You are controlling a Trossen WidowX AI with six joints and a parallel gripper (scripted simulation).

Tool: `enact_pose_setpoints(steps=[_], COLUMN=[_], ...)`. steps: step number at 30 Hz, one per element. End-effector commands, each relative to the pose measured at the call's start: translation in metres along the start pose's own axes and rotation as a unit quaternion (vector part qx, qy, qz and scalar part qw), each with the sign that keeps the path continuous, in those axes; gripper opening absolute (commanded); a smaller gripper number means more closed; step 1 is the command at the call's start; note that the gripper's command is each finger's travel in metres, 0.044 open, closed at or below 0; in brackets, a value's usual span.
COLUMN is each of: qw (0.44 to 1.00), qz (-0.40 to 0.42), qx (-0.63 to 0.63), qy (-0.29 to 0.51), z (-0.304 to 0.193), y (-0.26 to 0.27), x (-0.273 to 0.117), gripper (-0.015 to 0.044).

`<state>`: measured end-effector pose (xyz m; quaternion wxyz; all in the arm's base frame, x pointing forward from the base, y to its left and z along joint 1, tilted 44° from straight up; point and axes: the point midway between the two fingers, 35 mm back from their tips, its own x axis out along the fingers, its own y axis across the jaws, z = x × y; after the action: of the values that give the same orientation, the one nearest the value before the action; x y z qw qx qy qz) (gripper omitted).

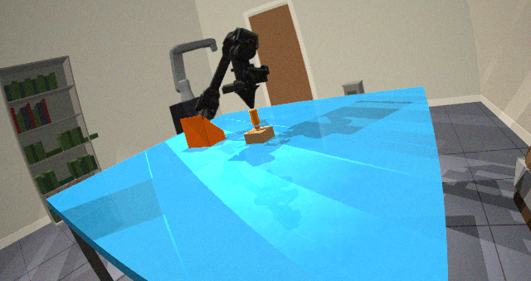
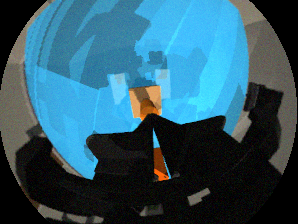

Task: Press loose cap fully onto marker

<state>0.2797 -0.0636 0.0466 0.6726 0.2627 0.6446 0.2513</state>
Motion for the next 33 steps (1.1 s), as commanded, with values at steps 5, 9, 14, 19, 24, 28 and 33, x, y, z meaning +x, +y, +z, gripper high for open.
enact_pose_setpoints(steps=[5,9,14,19,24,28,33], qw=[1.000,1.000,1.000,1.000,1.000,1.000,1.000], qz=[0.003,0.004,-0.002,-0.002,-0.003,-0.002,-0.002], qx=[0.003,0.003,0.000,0.000,0.000,0.000,0.000], qy=[0.001,0.001,-0.004,-0.004,-0.003,-0.003,-0.003], z=[-0.001,-0.001,0.001,0.002,0.004,0.001,0.001], y=[0.001,0.001,-0.001,-0.001,-0.003,-0.002,-0.002], x=[0.013,0.016,0.010,0.002,-0.060,-0.079,-0.079], gripper=[0.0000,0.0000,0.0000,0.0000,0.0000,0.0000,0.0079])
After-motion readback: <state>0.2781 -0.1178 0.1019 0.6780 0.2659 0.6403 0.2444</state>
